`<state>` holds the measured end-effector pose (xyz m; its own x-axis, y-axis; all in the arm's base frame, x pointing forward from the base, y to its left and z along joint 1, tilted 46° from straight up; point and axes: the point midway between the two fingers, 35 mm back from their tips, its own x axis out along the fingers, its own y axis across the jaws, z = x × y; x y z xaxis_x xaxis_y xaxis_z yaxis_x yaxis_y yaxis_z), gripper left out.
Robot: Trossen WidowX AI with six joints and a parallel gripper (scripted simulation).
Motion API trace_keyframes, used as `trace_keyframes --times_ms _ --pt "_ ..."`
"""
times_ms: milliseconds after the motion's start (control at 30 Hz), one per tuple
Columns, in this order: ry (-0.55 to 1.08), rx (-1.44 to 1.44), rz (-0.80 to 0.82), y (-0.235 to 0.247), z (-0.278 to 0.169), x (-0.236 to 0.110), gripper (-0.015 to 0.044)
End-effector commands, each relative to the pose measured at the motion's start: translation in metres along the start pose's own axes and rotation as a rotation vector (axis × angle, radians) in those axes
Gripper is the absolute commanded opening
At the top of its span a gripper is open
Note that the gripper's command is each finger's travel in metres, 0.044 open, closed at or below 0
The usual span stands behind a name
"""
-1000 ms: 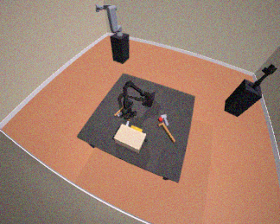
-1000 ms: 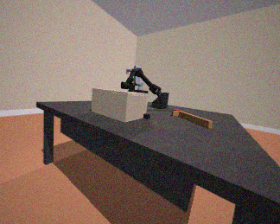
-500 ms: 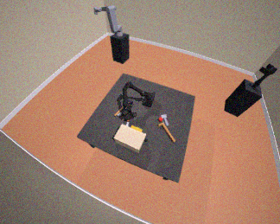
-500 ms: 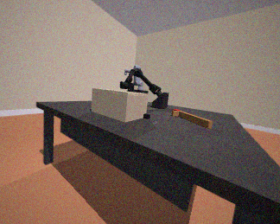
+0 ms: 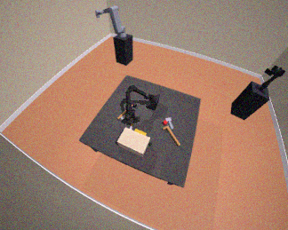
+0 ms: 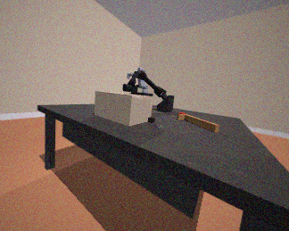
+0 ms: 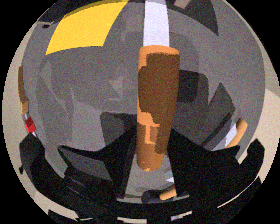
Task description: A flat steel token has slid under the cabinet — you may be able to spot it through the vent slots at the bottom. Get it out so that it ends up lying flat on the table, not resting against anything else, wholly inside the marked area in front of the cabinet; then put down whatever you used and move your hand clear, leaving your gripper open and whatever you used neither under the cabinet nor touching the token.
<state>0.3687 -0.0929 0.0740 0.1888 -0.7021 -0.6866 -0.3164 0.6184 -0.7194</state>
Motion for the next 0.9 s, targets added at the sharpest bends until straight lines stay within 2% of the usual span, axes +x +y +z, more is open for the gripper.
trace_keyframes --times_ms 0,867 --pt "-0.002 0.002 -0.002 0.0 0.007 0.0 0.0" --pt "-0.003 0.003 -0.002 0.0 0.034 0.0 0.0"
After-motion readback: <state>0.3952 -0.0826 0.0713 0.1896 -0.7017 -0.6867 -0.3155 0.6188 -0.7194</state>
